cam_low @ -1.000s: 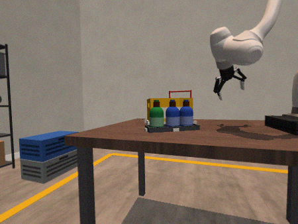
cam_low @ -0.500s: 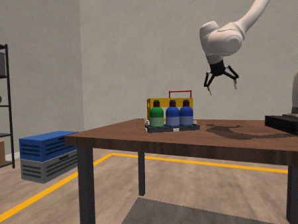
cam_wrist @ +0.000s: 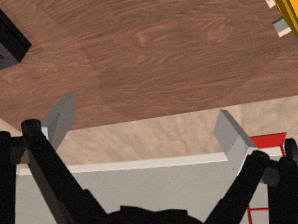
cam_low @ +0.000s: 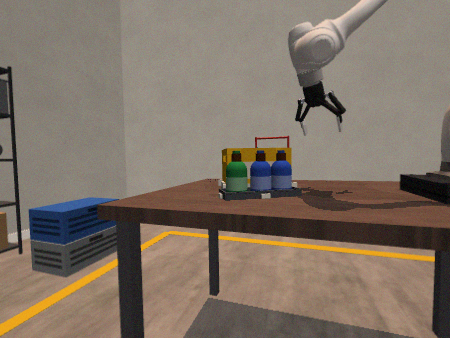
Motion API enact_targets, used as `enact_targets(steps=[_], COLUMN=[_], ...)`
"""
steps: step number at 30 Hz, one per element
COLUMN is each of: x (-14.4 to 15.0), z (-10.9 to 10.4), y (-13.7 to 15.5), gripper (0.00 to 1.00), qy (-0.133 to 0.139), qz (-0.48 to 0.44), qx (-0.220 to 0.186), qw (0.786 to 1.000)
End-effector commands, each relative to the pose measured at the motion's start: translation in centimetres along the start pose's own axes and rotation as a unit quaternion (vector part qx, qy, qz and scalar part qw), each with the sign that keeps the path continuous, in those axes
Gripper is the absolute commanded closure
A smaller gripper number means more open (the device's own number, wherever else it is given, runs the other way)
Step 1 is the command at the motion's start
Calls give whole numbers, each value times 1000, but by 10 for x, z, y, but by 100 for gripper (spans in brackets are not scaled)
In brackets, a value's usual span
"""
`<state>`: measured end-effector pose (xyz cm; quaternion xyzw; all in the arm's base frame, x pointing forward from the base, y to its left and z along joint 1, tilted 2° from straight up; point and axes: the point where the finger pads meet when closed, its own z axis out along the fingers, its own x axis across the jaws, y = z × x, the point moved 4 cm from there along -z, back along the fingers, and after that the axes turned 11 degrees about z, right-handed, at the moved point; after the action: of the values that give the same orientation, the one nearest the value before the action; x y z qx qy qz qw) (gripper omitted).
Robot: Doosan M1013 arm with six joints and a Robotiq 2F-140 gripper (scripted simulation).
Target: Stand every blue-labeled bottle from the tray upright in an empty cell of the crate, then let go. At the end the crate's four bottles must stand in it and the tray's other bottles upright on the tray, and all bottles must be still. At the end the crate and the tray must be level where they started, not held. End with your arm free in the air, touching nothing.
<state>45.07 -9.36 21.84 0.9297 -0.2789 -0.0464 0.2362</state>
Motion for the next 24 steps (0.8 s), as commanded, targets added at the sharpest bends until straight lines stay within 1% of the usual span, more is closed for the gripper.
enact_targets(steps=[1, 2, 3, 9, 10, 16, 17, 22, 23, 24], x=[2, 2, 16, 16, 30, 30, 45, 45, 59, 59], z=[-3, -3, -22, -22, -43, -43, -65, -65, -87, -87], y=[-2, -2, -15, -15, -28, -28, -40, -40, -52, -52], gripper=[0, 0, 0, 0, 0, 0, 0, 0, 0, 0], qy=[-1, -1, -9, -9, -19, -19, -32, -32, -47, -47], qz=[13, 13, 81, 81, 149, 149, 215, 215, 278, 278], qx=[2, 2, 26, 26, 50, 50, 73, 73, 96, 96], qw=[1000, 1000, 996, 996, 987, 987, 973, 973, 955, 955])
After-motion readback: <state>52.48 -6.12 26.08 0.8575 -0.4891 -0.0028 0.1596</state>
